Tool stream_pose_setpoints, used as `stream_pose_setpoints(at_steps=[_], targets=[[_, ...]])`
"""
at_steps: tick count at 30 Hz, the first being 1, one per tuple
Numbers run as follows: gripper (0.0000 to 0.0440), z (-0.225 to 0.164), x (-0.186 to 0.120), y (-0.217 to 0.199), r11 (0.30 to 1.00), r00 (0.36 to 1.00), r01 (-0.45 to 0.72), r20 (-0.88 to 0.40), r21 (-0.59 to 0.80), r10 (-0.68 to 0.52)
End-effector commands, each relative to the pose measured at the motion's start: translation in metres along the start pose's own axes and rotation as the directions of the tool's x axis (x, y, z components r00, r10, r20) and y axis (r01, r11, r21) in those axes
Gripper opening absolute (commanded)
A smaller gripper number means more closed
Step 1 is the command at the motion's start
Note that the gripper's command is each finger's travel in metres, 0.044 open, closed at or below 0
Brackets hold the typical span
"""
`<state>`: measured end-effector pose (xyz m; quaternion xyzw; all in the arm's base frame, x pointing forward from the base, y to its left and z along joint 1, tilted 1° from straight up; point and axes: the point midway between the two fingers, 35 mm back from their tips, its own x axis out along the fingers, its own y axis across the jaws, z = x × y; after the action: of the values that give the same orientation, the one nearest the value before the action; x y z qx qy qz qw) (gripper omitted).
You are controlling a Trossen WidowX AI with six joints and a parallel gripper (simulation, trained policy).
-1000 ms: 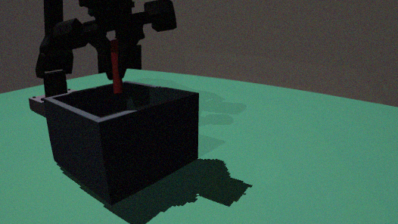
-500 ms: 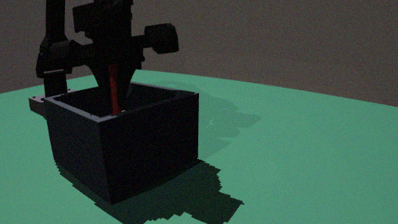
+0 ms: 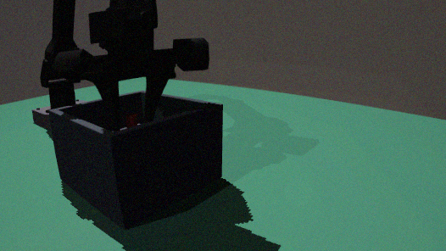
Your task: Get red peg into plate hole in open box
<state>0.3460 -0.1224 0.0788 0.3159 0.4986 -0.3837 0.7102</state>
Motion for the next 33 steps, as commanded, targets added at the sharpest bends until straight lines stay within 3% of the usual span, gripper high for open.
stream_pose_setpoints(at_steps=[1,12,33], targets=[[0.0182,0.011,-0.001,0.007,1.0,1.0,-0.001,0.008,-0.023,0.001],[0.022,0.036,0.001,0.018,0.998,1.0,0.004,0.008,-0.063,-0.004],[0.0212,0.095,-0.017,0.021,0.998,0.996,-0.006,0.083,-0.066,0.012]])
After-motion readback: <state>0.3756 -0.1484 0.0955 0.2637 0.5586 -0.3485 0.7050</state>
